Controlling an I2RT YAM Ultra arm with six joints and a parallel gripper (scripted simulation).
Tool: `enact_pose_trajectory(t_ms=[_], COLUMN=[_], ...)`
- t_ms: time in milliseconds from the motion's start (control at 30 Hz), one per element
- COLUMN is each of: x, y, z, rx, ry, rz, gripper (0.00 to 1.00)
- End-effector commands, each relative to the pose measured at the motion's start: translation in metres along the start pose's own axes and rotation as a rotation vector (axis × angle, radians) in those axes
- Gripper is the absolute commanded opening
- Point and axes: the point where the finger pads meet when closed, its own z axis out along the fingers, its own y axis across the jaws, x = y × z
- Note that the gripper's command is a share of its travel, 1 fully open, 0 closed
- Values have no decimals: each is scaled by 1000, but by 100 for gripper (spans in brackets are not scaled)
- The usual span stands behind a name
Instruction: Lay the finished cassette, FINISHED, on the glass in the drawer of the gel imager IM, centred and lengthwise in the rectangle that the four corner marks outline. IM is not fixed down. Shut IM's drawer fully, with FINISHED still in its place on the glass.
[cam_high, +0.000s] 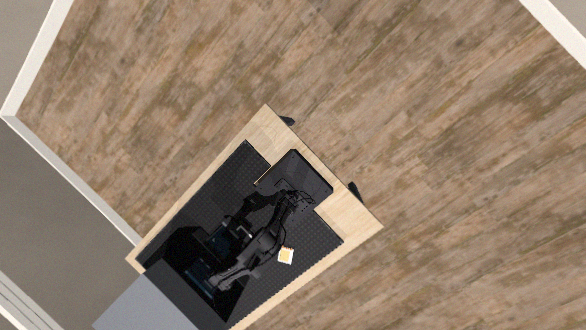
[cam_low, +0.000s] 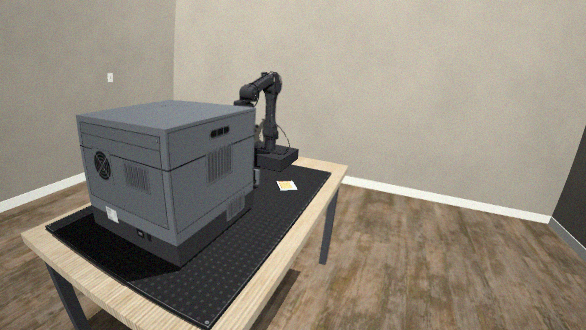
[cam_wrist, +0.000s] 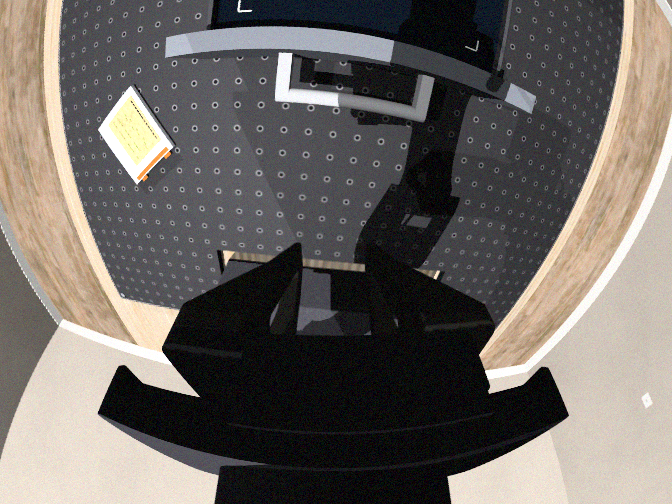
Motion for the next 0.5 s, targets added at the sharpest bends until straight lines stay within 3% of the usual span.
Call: enact_pose_trajectory(t_ms=[0, 367, 433, 467], x=[-16, -43, -43, -45], y=[-4, -14, -14, -12], z=[15, 61, 61, 49], rx=[30, 73, 73, 88], ry=[-47, -98, -98, -139], rz=[-148, -495, -495, -529], gripper=[35, 35, 35, 35])
